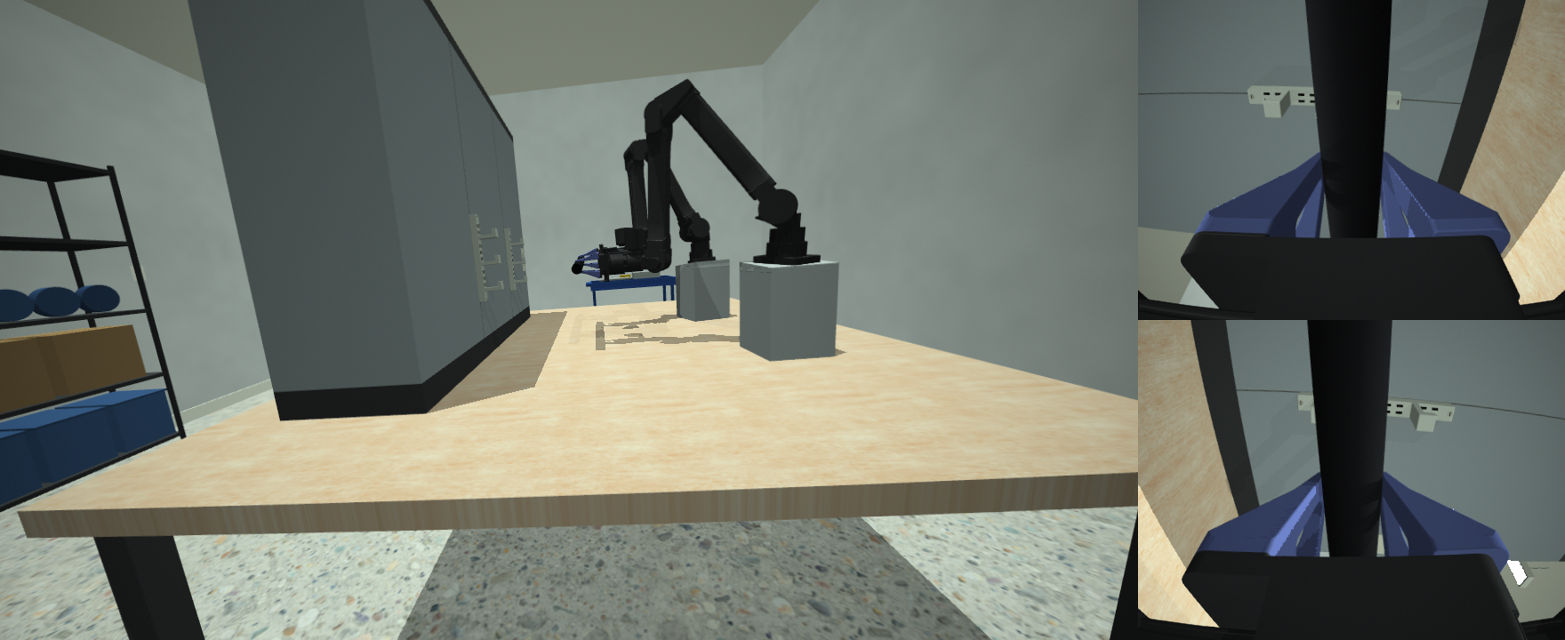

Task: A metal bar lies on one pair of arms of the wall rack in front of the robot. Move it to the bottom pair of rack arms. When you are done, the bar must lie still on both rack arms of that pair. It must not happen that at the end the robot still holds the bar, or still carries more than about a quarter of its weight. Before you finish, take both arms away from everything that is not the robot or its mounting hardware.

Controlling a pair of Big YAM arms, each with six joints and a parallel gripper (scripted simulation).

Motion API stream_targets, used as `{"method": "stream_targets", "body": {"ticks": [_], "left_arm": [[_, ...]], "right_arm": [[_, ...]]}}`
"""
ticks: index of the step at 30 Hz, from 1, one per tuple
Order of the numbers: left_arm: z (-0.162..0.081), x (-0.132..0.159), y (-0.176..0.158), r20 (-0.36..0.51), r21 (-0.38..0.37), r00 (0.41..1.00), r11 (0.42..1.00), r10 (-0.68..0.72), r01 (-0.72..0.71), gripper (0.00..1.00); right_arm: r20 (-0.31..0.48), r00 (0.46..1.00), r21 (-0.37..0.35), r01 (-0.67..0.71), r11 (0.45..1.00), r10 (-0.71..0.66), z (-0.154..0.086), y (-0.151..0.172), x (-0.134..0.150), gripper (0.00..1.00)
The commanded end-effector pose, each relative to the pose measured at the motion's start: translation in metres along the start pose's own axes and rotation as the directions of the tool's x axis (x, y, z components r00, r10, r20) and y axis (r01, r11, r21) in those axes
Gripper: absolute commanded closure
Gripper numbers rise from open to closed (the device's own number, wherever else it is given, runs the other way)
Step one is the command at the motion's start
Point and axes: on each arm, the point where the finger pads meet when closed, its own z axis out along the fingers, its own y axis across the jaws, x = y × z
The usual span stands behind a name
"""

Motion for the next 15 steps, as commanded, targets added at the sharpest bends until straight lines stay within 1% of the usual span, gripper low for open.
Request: {"method": "stream_targets", "body": {"ticks": [1,15], "left_arm": [[-0.0044,0.016,0.0067,-0.022,-0.053,0.999,0.998,0.023,-0.024,1.0],[-0.0084,0.019,0.0064,-0.022,-0.053,0.999,0.998,0.023,-0.024,1.0]], "right_arm": [[-0.021,0.998,0.097,-0.058,0.994,0.061,0.022,0.0561,-0.0015,1.0],[-0.021,0.998,0.097,-0.058,0.994,0.061,0.0229,0.0558,-0.0023,1.0]]}}
